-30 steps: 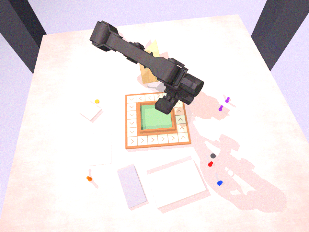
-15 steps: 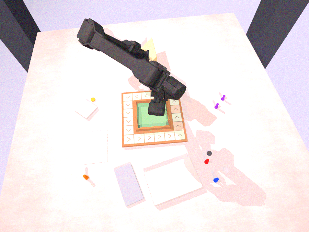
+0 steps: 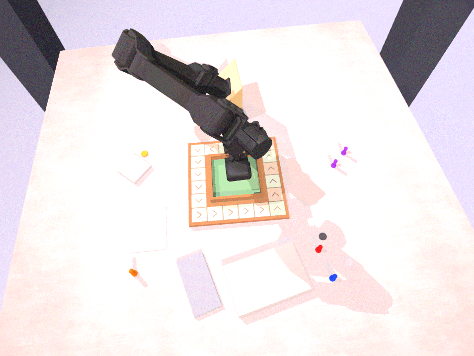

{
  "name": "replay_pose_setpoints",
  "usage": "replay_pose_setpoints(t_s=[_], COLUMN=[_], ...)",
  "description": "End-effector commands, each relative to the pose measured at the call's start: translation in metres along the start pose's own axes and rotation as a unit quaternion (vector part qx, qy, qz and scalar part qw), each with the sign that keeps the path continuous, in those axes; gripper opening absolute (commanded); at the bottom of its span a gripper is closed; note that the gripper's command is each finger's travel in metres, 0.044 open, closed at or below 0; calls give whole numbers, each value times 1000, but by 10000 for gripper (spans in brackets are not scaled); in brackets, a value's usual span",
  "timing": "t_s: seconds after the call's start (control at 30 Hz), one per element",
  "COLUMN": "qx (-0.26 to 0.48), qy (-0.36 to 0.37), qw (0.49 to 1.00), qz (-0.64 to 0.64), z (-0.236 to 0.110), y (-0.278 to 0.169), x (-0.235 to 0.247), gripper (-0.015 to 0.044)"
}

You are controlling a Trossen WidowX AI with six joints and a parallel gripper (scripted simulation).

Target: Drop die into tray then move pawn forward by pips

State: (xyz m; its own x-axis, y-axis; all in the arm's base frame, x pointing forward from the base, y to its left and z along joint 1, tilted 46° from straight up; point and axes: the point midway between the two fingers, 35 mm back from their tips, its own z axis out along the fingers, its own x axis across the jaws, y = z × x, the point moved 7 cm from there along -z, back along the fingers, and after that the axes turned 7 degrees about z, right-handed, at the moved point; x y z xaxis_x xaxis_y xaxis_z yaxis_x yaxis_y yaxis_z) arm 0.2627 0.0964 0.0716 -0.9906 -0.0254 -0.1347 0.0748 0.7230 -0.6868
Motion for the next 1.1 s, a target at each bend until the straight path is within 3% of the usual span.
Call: replay_pose_setpoints(t_s=[0.0, 0.4, 0.87, 1.07], qx=[-28, -213, -402, -402], qy=[20, 83, 49, 48], qw=[999, 974, 915, 914], qz=[-3, -5, -4, -4], z=[4, 21, 37, -4], y=[-6, -28, -49, -76], x=[2, 1, 4, -10], gripper=[0, 0, 0, 0])
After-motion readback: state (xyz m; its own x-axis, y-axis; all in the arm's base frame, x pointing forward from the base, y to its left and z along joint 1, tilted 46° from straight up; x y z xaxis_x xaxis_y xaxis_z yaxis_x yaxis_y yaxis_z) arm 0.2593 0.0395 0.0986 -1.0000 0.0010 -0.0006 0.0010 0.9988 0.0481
